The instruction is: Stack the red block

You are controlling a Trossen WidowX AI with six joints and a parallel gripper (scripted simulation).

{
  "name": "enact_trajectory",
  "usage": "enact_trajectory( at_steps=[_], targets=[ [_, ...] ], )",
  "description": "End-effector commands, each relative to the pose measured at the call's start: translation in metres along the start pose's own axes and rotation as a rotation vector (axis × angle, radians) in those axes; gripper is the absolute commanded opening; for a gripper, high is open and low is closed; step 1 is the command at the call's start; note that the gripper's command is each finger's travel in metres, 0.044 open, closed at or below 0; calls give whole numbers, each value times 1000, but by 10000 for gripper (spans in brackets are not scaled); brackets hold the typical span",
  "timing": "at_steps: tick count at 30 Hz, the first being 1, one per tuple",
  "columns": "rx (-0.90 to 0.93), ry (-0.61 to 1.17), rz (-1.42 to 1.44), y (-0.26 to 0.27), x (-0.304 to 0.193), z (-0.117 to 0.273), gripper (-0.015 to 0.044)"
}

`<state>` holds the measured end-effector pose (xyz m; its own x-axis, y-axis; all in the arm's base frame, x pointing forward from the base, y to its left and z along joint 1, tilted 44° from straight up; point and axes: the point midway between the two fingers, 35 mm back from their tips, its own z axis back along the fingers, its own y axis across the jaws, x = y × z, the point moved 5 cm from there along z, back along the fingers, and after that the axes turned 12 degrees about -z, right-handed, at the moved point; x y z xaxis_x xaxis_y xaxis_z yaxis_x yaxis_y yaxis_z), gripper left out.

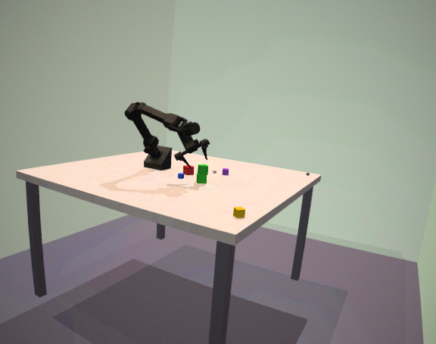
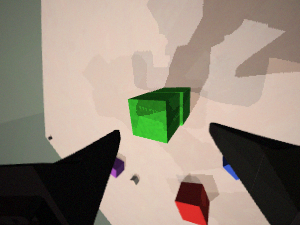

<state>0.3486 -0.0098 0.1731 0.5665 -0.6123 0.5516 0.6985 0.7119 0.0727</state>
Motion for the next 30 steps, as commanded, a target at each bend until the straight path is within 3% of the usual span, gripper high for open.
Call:
enact_trajectory(
  at_steps=[1, 11, 21, 30],
  targets=[
    [-74, 65, 40, 9, -35, -3, 440],
    [-289, 135, 173, 14, -118, 6, 440],
    [-490, 54, 337, 2, -181, 27, 440],
    [-515, 31, 363, -2, -187, 33, 440]
  ],
)
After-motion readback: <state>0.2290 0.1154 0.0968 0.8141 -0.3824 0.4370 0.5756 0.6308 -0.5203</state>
